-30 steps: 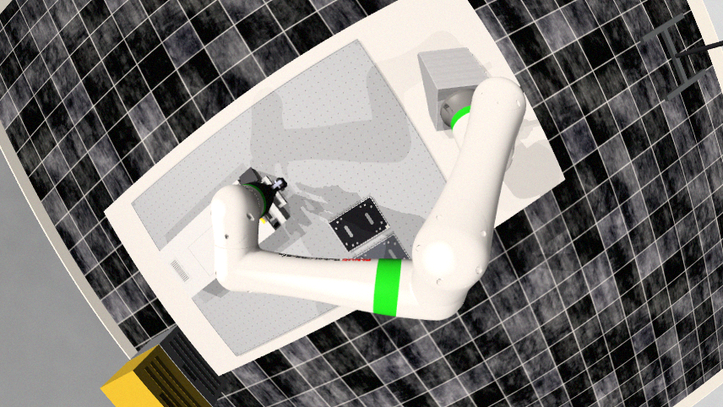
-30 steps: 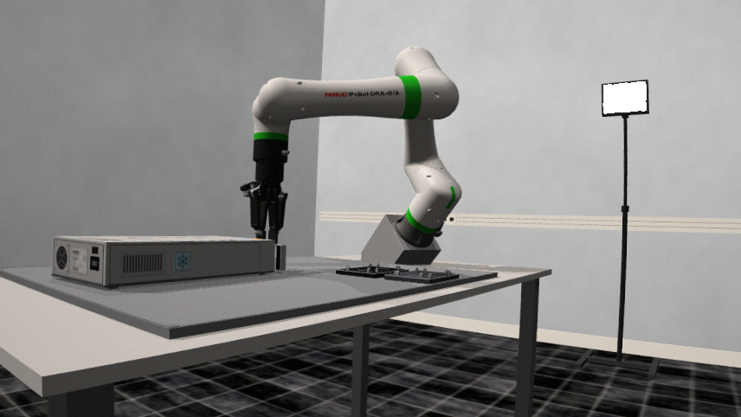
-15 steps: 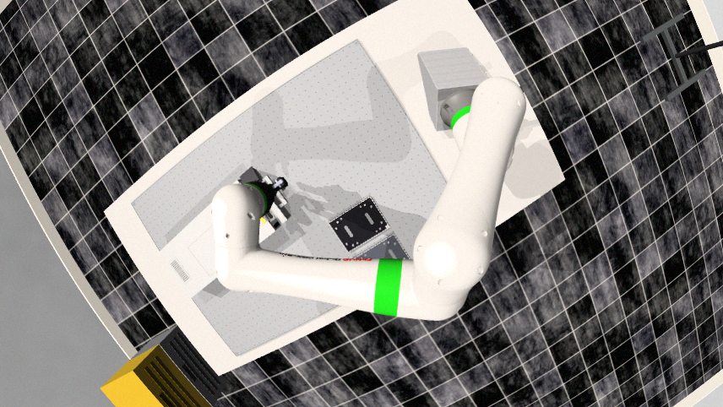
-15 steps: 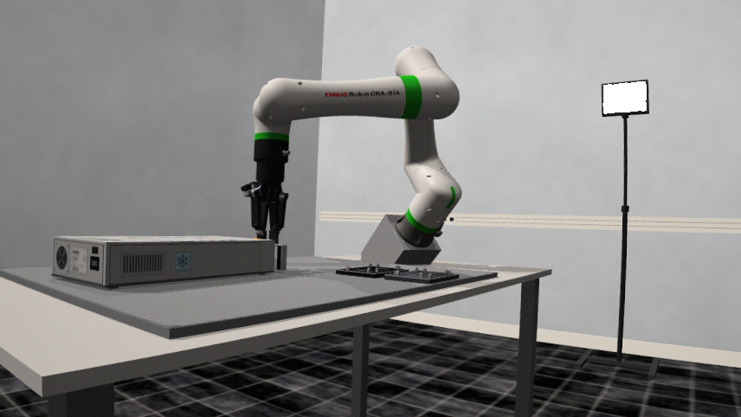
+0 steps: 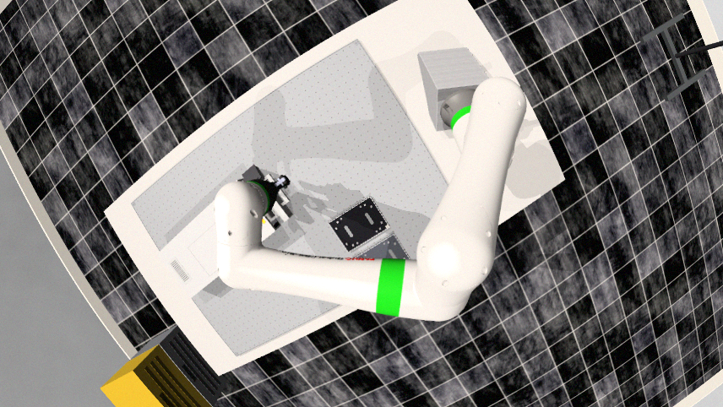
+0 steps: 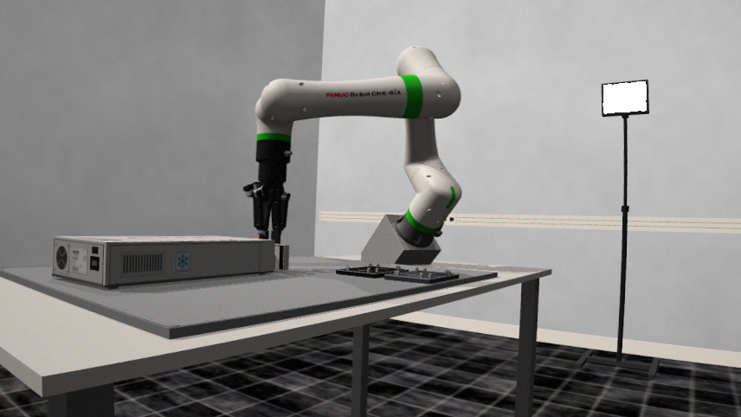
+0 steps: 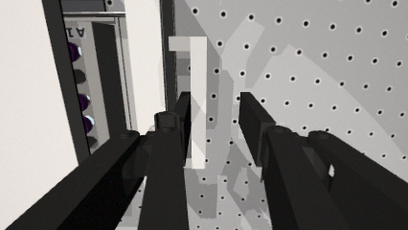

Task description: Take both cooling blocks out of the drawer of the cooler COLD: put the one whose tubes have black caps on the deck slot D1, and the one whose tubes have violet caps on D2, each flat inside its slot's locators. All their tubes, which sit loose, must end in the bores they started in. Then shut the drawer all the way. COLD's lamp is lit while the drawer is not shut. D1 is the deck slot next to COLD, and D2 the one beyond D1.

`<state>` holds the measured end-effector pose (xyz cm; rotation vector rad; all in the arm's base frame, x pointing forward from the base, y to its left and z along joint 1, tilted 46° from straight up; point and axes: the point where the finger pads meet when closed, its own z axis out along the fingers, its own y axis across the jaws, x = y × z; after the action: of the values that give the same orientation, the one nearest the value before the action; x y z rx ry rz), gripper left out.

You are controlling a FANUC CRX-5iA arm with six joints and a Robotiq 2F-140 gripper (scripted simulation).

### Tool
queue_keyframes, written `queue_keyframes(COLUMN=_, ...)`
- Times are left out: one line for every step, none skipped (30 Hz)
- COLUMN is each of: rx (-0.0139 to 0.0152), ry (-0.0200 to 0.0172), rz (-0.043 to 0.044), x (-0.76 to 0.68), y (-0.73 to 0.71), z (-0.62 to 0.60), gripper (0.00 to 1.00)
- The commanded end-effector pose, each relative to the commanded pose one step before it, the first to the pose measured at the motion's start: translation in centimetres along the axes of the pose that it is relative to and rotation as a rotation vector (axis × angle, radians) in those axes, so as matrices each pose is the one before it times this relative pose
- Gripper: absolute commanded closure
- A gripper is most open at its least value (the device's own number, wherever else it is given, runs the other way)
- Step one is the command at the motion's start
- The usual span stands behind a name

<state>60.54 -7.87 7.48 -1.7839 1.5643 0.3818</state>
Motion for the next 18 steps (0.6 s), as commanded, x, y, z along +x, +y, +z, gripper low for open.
queue_keyframes(rx=0.00124, ry=0.00152, rz=-0.00033, x=0.04, y=0.314, z=-0.116, gripper=0.66)
queue_keyframes(rx=0.0, ry=0.0, rz=0.0, x=0.0, y=0.133, z=0.0, gripper=0.66)
queue_keyframes(rx=0.0, ry=0.0, rz=0.0, x=0.0, y=0.133, z=0.0, gripper=0.66)
queue_keyframes(rx=0.0, ry=0.0, rz=0.0, x=0.0, y=0.133, z=0.0, gripper=0.66)
queue_keyframes(rx=0.0, ry=0.0, rz=0.0, x=0.0, y=0.0, z=0.0, gripper=0.66)
queue_keyframes(rx=0.0, ry=0.0, rz=0.0, x=0.0, y=0.0, z=0.0, gripper=0.66)
queue_keyframes(rx=-0.00002, ry=-0.00001, rz=0.00001, x=0.001, y=0.129, z=-0.001, gripper=0.66)
queue_keyframes(rx=-0.00002, ry=-0.00001, rz=0.0, x=0.001, y=0.13, z=0.0, gripper=0.66)
queue_keyframes(rx=0.00003, ry=0.00001, rz=-0.00001, x=-0.002, y=0.141, z=0.002, gripper=0.66)
queue_keyframes(rx=0.0, ry=0.0, rz=0.0, x=0.0, y=0.133, z=0.0, gripper=0.66)
queue_keyframes(rx=0.0, ry=0.0, rz=0.0, x=0.0, y=0.133, z=0.0, gripper=0.66)
queue_keyframes(rx=0.0, ry=0.0, rz=0.0, x=0.0, y=0.133, z=0.0, gripper=0.66)
queue_keyframes(rx=0.0, ry=0.0, rz=0.0, x=0.0, y=0.133, z=0.0, gripper=0.66)
queue_keyframes(rx=0.0, ry=0.0, rz=0.0, x=0.0, y=0.133, z=0.0, gripper=0.66)
queue_keyframes(rx=0.0, ry=0.0, rz=0.0, x=0.0, y=0.133, z=0.0, gripper=0.66)
queue_keyframes(rx=0.0, ry=0.0, rz=0.0, x=0.0, y=0.133, z=0.0, gripper=0.66)
queue_keyframes(rx=0.0, ry=0.0, rz=0.0, x=0.0, y=0.133, z=0.0, gripper=0.66)
queue_keyframes(rx=0.0, ry=0.0, rz=0.0, x=0.0, y=0.133, z=0.0, gripper=0.66)
